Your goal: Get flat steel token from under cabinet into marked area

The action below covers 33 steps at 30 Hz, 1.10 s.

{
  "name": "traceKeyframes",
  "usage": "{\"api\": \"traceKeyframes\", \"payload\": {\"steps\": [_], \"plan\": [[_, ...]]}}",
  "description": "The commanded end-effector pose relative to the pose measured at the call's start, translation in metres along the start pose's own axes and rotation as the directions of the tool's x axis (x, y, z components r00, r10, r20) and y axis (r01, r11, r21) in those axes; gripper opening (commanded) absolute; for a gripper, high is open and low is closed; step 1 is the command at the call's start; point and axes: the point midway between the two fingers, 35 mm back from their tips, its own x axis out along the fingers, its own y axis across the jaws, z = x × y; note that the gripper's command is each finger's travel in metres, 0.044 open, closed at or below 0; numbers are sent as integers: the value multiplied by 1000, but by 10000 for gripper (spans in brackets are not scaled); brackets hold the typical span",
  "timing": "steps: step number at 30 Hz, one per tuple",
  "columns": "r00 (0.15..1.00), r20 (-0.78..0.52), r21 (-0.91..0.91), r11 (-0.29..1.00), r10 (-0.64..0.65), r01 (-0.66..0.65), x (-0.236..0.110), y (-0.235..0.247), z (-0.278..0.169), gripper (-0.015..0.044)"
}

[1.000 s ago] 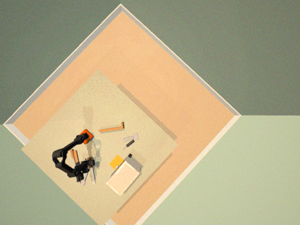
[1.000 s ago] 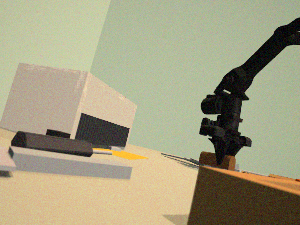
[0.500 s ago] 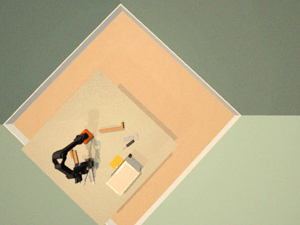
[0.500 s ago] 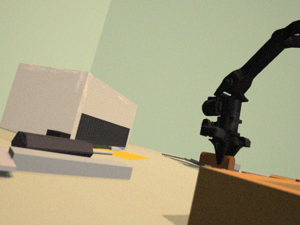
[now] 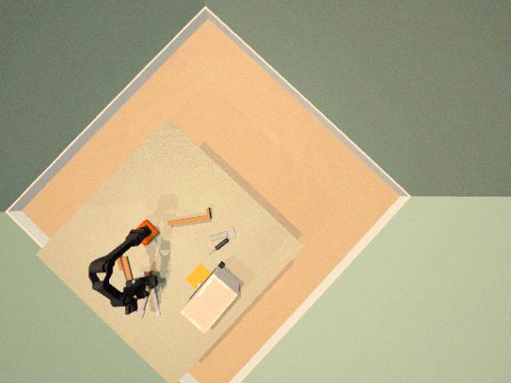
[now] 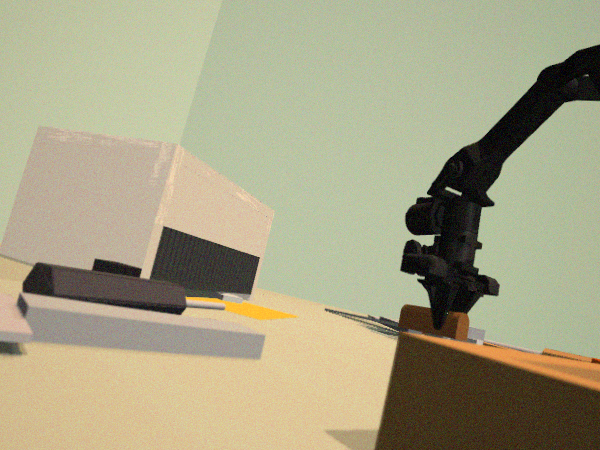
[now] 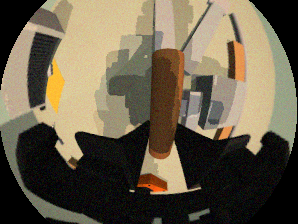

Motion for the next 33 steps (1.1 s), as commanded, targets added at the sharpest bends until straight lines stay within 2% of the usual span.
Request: {"api": "traceKeyframes", "payload": {"steps": [1, 33], "plan": [[999, 36, 8, 1000, -17, 16, -7, -10, 11, 0], [999, 38, 9, 1000, -19, 19, -9, -34, 34, 0]]}}
